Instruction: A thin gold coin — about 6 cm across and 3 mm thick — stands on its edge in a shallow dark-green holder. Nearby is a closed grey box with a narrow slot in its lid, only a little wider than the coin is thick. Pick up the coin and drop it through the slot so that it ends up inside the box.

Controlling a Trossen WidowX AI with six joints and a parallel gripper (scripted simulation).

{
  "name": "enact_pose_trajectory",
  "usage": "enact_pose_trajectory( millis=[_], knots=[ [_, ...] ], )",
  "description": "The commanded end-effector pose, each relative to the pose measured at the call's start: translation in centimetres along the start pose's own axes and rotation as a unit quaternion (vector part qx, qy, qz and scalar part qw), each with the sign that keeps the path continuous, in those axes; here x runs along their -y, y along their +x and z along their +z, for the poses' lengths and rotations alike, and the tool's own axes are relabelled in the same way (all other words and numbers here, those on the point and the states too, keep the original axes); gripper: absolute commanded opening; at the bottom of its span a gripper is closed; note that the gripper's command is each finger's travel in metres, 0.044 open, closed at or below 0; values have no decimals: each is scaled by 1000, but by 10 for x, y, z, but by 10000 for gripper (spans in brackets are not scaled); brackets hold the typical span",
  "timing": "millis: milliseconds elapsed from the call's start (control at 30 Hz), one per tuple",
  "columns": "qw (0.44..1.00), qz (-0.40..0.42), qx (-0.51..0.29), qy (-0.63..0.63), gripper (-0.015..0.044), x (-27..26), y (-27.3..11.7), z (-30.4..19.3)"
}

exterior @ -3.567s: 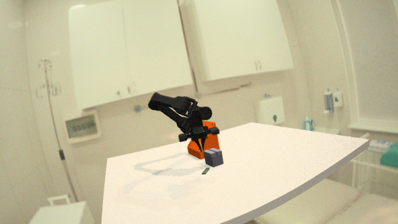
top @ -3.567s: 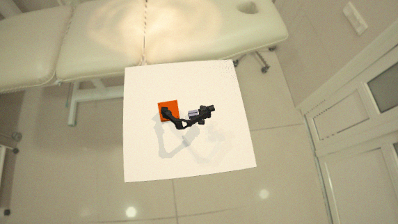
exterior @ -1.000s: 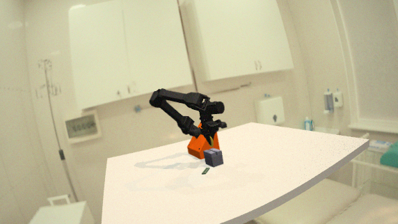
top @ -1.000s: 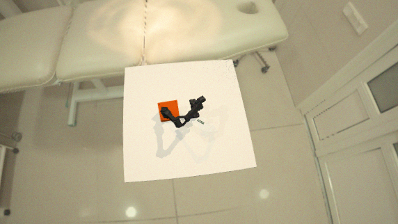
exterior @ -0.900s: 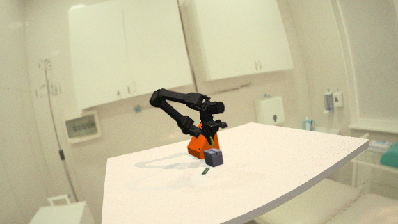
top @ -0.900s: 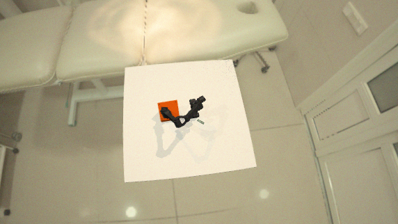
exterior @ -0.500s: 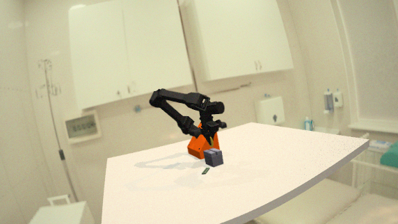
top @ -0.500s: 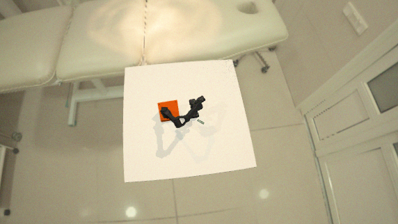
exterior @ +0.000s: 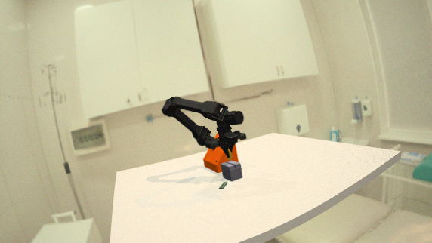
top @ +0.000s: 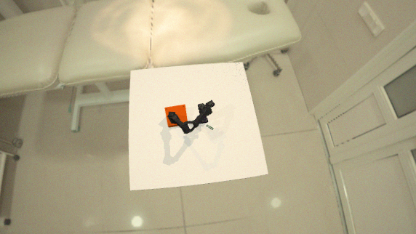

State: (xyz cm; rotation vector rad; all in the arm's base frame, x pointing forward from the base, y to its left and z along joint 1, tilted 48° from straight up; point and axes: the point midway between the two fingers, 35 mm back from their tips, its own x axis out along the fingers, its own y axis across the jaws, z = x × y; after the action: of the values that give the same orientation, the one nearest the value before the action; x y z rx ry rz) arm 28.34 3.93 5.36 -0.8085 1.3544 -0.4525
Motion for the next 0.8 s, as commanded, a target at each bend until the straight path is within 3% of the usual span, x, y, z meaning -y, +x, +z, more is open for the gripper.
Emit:
enact_pose_trajectory(
  millis=[0,767],
  knots=[
    [1000,-2,0,-4,0,0,3,-1],
    [1000,-2,0,-5,0,0,14,-2]
  ],
)
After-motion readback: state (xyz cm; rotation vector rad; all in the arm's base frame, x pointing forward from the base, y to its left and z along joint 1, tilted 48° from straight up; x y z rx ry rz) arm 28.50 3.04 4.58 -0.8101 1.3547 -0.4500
